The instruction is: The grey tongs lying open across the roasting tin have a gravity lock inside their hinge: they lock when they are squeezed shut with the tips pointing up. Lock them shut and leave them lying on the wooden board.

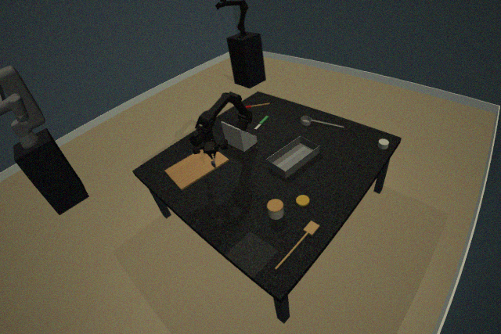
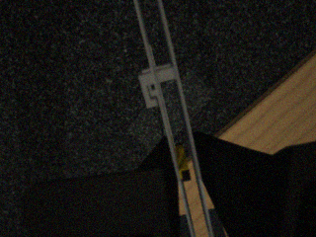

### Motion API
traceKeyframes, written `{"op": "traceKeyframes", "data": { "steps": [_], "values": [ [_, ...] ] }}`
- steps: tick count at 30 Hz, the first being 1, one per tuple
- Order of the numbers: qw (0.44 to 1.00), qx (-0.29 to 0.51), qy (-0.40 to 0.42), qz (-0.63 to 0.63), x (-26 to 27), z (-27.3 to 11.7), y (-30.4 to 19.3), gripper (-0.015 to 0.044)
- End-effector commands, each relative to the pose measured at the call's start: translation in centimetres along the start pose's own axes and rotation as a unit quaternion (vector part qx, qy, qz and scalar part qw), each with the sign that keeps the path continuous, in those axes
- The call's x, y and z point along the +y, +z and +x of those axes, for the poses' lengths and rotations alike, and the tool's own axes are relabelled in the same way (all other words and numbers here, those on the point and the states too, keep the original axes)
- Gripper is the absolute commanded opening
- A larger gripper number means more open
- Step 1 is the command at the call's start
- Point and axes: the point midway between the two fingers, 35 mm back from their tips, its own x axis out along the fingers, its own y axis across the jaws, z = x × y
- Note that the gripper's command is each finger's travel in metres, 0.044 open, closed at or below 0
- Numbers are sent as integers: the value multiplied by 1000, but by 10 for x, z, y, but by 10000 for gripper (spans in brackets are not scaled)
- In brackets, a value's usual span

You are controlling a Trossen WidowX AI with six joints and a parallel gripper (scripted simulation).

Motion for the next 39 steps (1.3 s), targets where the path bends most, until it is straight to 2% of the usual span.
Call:
{"op": "traceKeyframes", "data": {
  "steps": [1,10,19,29,39],
  "values": [
    [997,-1,-2,72,-9,-1,-6,-150],
    [969,-2,-4,246,-27,-3,-19,-150],
    [911,-3,-5,412,-44,-4,-33,-150],
    [814,-4,-6,581,-62,-4,-49,-150],
    [687,-4,-6,727,-79,-4,-66,-150]
  ]
}}
